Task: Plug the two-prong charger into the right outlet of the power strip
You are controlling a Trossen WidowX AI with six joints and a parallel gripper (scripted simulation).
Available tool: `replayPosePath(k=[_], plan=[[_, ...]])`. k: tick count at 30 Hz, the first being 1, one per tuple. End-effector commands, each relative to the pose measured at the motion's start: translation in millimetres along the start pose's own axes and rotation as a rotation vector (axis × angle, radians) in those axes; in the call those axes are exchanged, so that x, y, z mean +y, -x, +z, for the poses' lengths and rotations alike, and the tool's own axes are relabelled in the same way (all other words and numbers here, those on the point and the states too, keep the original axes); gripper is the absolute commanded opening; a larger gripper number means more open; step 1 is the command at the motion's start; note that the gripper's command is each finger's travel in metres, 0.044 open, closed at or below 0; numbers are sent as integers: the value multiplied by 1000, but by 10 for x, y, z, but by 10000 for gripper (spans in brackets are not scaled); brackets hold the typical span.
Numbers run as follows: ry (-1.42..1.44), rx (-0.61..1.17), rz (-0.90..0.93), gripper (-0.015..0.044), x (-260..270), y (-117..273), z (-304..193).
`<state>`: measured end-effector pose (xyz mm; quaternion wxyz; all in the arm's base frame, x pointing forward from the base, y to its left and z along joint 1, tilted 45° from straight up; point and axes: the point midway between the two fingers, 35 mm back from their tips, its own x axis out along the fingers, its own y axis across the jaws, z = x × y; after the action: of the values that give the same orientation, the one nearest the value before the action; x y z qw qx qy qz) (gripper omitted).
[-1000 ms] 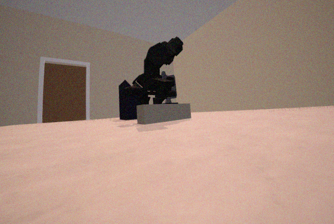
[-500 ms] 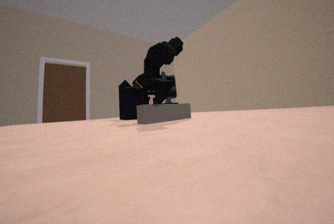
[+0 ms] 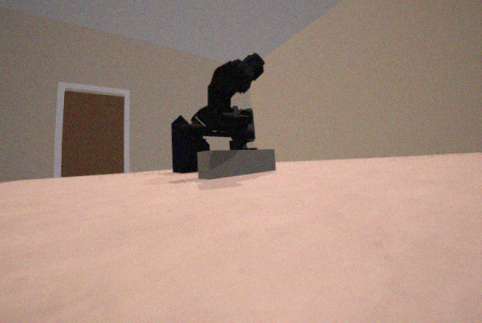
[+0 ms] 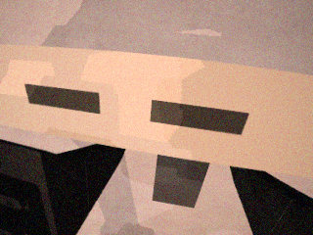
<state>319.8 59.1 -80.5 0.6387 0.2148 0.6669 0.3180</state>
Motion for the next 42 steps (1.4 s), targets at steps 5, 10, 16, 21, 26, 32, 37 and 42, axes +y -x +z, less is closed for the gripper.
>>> replayPosePath(k=[5,10,16,21,26,32,37,42], plan=[[5,-4,0,440,0,-5,-25],[7,-7,0,440,-1,-7,-40],[10,-10,0,440,-1,-8,-58],[12,-13,0,440,-2,-10,-73],[14,-16,1,440,-2,-11,-89],[17,-19,1,440,-2,-13,-107],[19,-21,1,440,-2,-15,-122],[19,-22,1,440,-3,-15,-130]])
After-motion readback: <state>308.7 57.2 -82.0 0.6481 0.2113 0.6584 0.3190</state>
